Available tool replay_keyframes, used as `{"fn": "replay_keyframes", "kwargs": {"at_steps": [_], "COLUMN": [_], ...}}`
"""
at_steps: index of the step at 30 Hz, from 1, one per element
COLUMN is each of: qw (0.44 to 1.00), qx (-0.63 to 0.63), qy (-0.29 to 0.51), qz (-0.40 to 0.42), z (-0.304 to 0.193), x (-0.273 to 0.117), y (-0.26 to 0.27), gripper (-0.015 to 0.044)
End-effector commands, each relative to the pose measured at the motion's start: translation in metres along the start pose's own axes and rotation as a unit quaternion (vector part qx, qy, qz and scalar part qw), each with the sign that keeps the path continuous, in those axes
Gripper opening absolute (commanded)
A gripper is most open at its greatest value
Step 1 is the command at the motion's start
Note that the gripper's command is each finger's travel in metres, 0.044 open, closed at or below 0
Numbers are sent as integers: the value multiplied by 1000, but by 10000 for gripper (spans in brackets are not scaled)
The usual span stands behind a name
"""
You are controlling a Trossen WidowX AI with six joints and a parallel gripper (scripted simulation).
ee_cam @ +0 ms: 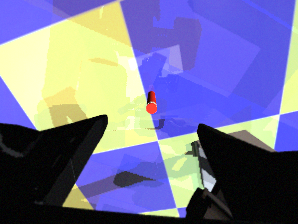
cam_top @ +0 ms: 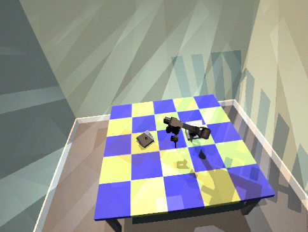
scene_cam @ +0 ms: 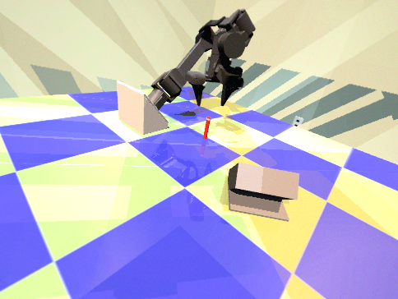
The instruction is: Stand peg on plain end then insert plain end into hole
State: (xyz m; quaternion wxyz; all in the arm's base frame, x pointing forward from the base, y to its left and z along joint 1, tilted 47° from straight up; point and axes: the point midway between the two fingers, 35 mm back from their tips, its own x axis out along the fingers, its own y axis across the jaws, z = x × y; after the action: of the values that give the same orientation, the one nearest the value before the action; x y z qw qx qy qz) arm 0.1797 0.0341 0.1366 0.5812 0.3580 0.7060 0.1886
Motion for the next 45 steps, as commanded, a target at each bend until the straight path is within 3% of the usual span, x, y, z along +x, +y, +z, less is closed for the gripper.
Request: {"fn": "replay_keyframes", "kwargs": {"at_steps": [1,45], "qw": [1000,999], "qx": [-6,-42], "qy": [1,0], "qz": [3,3], "z": [0,1], "x": [2,75], "y": [1,2], "gripper": [440,440]}}
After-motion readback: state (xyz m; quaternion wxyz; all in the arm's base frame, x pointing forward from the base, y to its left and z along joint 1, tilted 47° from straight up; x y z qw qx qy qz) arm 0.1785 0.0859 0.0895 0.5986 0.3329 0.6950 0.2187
